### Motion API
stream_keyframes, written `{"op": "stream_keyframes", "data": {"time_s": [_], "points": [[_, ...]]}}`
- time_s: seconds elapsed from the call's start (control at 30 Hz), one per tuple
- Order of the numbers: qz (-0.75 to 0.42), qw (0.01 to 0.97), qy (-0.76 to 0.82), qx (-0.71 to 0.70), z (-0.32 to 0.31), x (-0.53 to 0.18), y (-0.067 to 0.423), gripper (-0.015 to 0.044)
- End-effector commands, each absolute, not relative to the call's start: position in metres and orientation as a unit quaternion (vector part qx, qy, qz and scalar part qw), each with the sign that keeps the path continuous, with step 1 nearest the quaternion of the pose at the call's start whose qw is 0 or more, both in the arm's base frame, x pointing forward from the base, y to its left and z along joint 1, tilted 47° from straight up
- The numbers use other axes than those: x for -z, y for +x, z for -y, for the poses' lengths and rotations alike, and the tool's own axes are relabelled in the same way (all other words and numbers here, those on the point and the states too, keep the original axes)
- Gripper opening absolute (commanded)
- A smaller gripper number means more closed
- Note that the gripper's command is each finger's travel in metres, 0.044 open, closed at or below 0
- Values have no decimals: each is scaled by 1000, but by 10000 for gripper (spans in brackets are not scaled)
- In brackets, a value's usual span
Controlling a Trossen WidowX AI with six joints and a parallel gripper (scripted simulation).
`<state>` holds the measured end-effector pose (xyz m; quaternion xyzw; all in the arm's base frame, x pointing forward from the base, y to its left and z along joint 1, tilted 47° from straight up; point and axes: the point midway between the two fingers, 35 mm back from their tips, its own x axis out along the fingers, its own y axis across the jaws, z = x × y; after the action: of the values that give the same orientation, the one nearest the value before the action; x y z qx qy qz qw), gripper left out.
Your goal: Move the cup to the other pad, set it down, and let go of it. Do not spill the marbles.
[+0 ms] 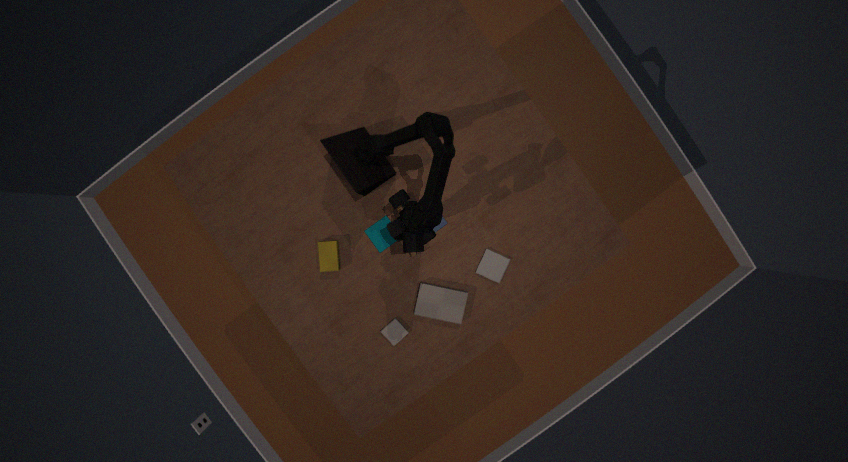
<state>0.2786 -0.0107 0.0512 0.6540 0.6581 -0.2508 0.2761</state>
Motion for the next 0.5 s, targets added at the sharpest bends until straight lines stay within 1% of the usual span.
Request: {"op": "stream_keyframes", "data": {"time_s": [0.0,0.47], "points": [[-660,276,652,253,18,-43,274,0],[-660,277,651,253,46,-16,263,0]]}}
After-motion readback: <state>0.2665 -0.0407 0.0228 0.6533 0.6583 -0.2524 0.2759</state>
